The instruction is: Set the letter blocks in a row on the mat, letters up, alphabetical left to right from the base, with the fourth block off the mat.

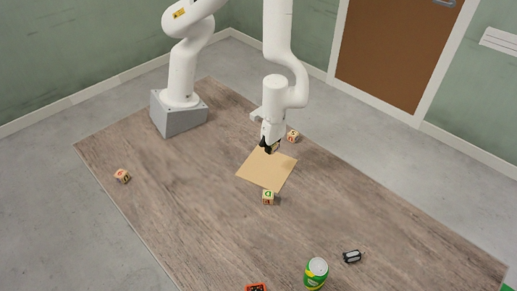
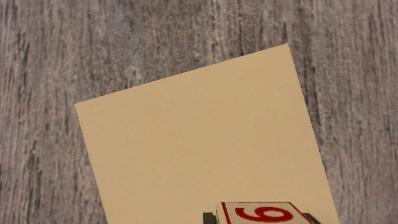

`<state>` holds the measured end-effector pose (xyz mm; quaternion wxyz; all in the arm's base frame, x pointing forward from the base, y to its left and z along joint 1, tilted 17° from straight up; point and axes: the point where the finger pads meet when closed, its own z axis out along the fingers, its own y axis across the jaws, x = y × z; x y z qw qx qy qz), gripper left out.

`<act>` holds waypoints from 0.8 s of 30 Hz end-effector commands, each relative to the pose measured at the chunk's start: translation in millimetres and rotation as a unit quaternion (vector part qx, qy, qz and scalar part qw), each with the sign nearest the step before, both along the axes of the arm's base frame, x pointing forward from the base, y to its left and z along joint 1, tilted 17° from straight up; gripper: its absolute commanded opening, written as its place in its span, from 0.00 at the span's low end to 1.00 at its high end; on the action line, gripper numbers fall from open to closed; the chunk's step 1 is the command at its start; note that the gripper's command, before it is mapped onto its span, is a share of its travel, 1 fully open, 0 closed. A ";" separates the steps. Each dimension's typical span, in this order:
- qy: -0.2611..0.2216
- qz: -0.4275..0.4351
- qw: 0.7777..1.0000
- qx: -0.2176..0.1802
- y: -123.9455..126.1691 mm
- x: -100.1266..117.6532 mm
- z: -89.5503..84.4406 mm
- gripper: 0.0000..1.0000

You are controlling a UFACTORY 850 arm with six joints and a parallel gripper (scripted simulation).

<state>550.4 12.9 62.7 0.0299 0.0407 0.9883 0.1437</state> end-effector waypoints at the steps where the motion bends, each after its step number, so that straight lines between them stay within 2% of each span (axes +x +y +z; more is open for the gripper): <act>1: -0.026 0.065 0.998 -0.001 -1.6 0.3 0.6 0.41; 5: -0.034 0.094 0.995 -0.004 -2.3 0.0 0.4 0.41; 7: -0.049 0.145 0.988 -0.008 -3.3 -0.5 0.1 0.41; 11: -0.064 0.194 0.979 -0.012 -4.4 -1.1 -0.1 0.41; 20: -0.100 0.317 0.943 -0.022 -7.0 -2.4 -0.8 0.41; 22: -0.100 0.317 0.943 -0.022 -7.0 -2.4 -0.8 0.41; 23: -0.111 0.353 0.928 -0.025 -7.8 -2.9 -1.0 0.41; 24: -0.114 0.364 0.924 -0.026 -8.1 -3.0 -1.1 0.41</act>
